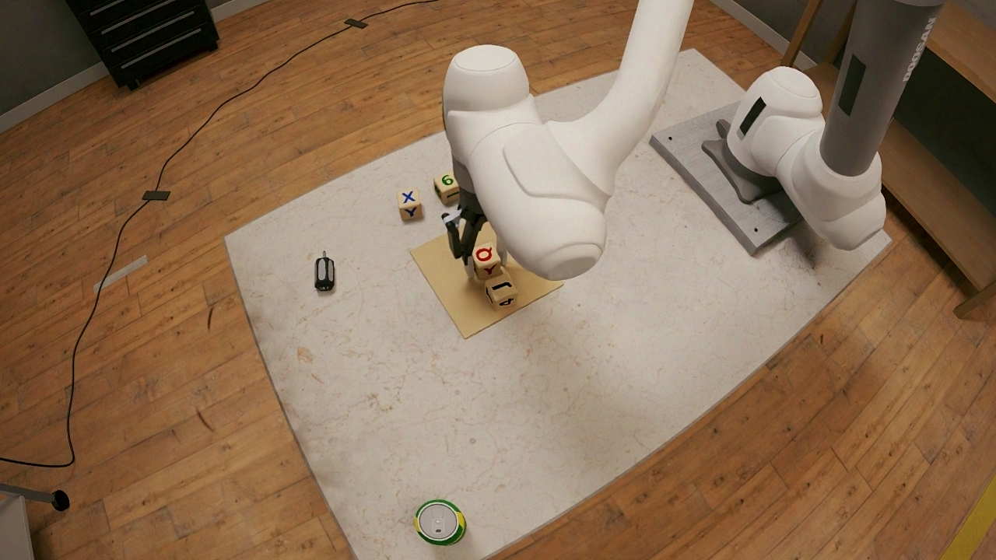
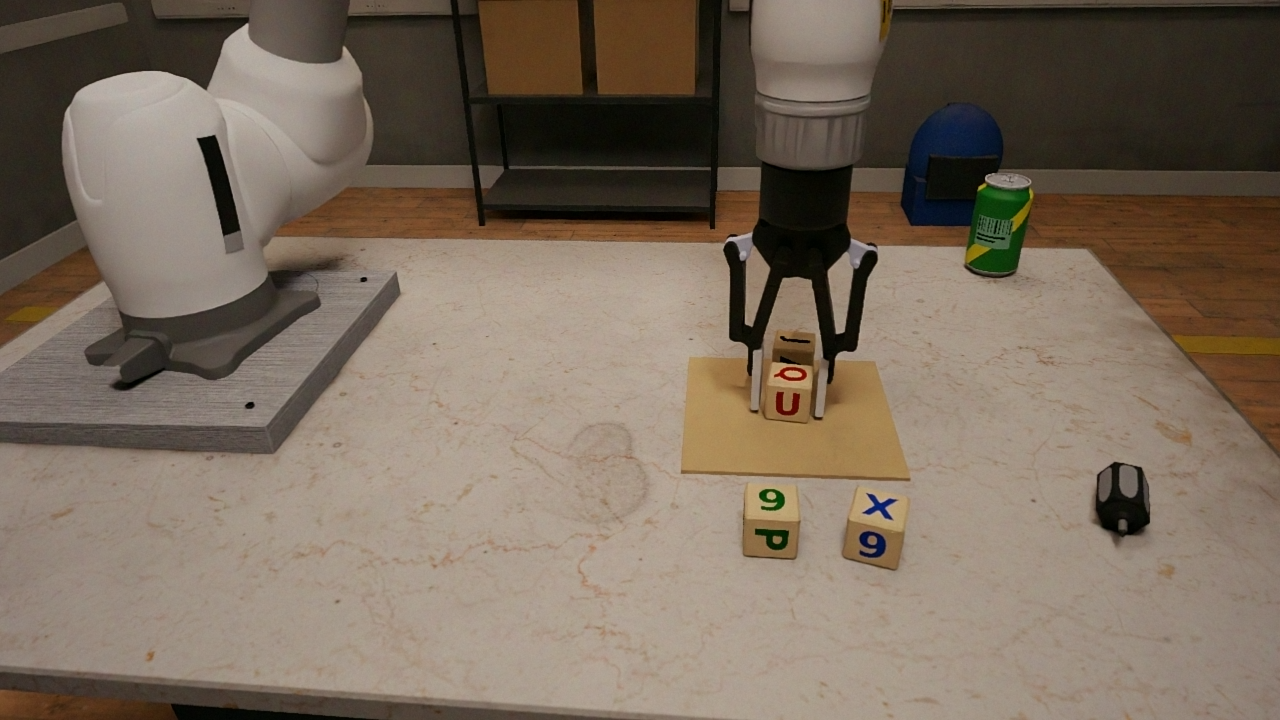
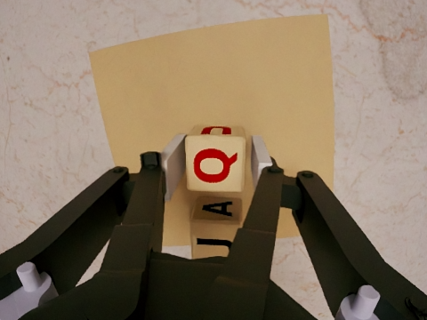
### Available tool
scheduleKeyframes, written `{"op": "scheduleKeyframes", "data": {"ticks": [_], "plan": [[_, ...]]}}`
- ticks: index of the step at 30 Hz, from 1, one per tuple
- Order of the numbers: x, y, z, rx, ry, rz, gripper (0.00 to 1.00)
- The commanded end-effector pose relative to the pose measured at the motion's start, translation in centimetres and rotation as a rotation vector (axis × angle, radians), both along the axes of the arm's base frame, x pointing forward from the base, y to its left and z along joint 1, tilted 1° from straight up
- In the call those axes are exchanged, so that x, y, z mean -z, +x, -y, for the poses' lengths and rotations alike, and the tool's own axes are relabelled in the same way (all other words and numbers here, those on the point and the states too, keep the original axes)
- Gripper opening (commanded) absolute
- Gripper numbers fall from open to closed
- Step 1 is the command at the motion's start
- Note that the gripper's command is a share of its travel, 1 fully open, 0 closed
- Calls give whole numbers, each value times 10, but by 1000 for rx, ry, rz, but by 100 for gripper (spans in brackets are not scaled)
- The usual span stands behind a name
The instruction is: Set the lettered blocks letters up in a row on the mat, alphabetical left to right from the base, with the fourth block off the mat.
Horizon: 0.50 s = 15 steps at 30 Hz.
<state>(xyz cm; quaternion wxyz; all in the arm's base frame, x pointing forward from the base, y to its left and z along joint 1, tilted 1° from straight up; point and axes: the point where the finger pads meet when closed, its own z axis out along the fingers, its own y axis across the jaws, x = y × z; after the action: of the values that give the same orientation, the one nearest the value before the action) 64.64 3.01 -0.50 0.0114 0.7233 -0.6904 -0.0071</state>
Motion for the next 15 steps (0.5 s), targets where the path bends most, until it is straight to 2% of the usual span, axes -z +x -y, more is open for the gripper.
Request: {"op": "scheduleKeyframes", "data": {"ticks": [1,11,13,15], "plan": [[-7,1,0,0,0,1,42],[-56,2,0,0,0,1,42],[-56,2,0,0,0,1,42],[-66,2,-1,0,0,1,42]]}}
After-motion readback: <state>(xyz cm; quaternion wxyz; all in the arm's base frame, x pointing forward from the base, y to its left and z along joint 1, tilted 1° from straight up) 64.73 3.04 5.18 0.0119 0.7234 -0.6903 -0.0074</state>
